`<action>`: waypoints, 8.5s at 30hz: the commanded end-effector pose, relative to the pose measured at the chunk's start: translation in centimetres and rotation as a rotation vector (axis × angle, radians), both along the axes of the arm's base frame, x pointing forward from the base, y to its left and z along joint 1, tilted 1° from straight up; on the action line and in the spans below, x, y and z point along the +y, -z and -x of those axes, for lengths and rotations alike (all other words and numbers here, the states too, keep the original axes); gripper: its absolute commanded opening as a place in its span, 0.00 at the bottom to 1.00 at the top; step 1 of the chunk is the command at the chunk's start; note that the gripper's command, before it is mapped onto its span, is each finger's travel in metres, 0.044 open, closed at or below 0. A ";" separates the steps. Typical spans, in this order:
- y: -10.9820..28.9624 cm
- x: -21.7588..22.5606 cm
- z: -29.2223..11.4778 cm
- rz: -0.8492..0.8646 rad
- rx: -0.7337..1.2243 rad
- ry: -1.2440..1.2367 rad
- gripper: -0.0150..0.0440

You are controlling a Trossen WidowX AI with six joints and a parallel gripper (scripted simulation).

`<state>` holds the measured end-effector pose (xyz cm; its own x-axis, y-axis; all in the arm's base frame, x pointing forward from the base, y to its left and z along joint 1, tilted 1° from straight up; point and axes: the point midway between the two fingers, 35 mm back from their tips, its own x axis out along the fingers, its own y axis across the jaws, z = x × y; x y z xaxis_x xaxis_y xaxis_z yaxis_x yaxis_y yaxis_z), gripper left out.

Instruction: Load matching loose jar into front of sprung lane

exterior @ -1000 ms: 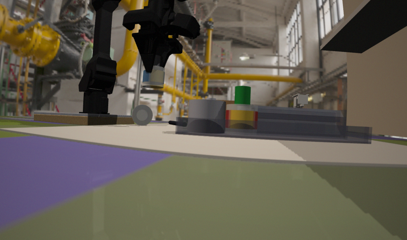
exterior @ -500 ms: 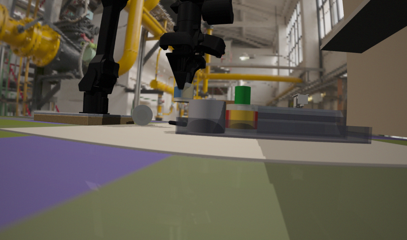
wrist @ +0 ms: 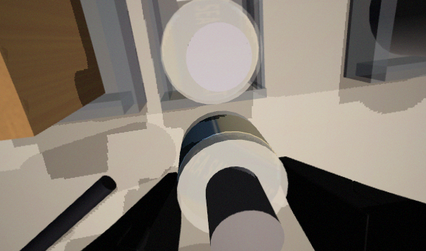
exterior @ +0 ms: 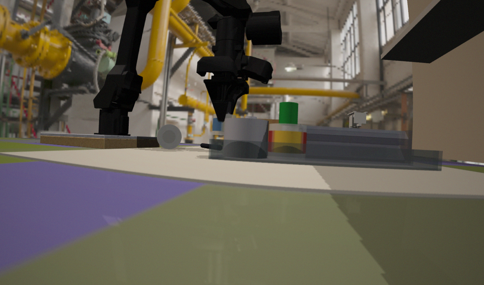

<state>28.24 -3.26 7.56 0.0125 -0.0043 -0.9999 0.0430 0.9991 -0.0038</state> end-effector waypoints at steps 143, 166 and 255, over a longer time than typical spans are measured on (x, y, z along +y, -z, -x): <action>-0.5 -0.3 -6.1 -0.001 -0.010 0.005 0.25; -0.2 -0.3 -6.1 -0.001 -0.010 0.005 0.25; 0.9 -0.3 -6.4 -0.001 -0.011 0.005 0.25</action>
